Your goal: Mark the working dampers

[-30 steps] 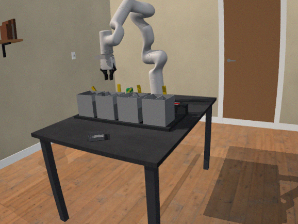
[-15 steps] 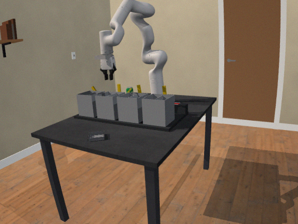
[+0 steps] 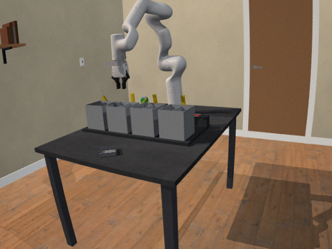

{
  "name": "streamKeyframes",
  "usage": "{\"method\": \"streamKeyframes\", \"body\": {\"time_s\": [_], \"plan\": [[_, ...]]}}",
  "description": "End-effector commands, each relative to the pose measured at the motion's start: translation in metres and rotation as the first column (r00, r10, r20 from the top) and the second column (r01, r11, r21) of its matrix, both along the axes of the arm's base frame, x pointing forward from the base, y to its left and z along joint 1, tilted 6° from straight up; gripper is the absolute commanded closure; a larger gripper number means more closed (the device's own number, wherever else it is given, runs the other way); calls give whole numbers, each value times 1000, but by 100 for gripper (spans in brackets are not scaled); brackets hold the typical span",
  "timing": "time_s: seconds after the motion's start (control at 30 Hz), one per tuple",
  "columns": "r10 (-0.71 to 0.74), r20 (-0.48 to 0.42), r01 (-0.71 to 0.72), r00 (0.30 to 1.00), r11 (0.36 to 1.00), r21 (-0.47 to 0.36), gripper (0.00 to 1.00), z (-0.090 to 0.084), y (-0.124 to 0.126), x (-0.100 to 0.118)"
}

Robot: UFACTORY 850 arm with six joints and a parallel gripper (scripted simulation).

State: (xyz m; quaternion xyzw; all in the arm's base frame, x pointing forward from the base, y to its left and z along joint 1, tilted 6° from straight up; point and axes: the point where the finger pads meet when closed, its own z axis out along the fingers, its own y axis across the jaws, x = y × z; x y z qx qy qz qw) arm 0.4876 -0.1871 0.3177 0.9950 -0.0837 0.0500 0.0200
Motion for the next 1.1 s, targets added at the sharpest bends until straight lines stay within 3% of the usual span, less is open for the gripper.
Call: {"method": "streamKeyframes", "body": {"time_s": [0.0, 0.53, 0.57, 0.63, 0.9, 1.07], "plan": [[0, 2, 0, 1000, 1000, -1, 61, 1, 0, 1], [0, 2, 0, 1000, 1000, -1, 61, 1, 0, -1], [0, 2, 0, 1000, 1000, 0, 61, -1, 1, -7], [0, 2, 0, 1000, 1000, 3, 61, -12, 6, -41], [1, 3, -1, 1000, 1000, 9, 61, -31, 16, -102], [1, 3, -1, 1000, 1000, 9, 61, -32, 16, -108]]}}
